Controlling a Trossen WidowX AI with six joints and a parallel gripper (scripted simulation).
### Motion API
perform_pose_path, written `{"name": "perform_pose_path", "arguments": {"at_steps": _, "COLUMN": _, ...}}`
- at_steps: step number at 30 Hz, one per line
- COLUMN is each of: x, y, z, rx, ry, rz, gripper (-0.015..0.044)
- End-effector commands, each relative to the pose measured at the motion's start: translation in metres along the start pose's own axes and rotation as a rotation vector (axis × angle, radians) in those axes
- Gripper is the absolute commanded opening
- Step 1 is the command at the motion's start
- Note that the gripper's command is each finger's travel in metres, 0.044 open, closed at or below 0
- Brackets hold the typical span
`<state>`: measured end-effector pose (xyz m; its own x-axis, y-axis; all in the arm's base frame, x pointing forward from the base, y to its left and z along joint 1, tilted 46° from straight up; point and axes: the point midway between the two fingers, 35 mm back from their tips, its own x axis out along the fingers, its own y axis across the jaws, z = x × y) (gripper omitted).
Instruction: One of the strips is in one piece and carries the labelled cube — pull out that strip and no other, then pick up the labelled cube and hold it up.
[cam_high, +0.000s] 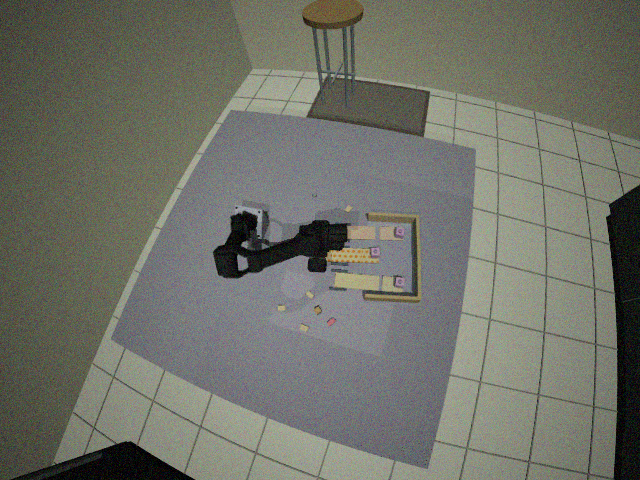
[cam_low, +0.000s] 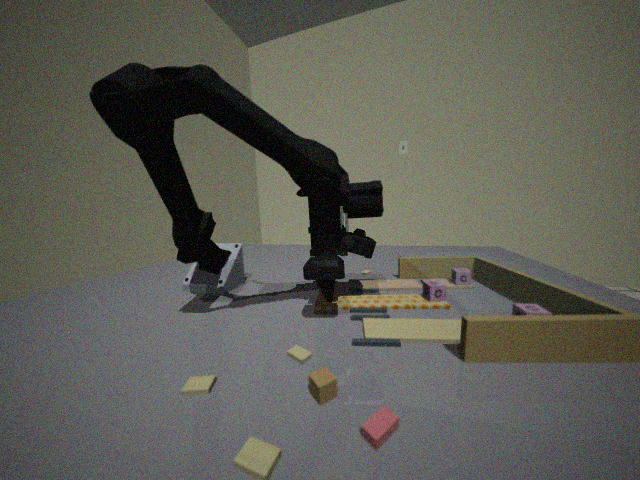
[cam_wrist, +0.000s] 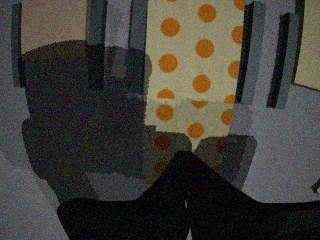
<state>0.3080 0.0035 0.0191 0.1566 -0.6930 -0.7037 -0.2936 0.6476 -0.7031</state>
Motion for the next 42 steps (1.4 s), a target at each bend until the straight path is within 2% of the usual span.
{"name": "perform_pose_path", "arguments": {"at_steps": 1, "x": 0.004, "y": 0.001, "z": -0.010, "rx": -0.001, "ry": 0.017, "rz": -0.002, "gripper": 0.0000}}
{"name": "perform_pose_path", "arguments": {"at_steps": 42, "x": 0.003, "y": 0.003, "z": -0.074, "rx": -0.003, "ry": 0.019, "rz": -0.002, "gripper": 0.0000}}
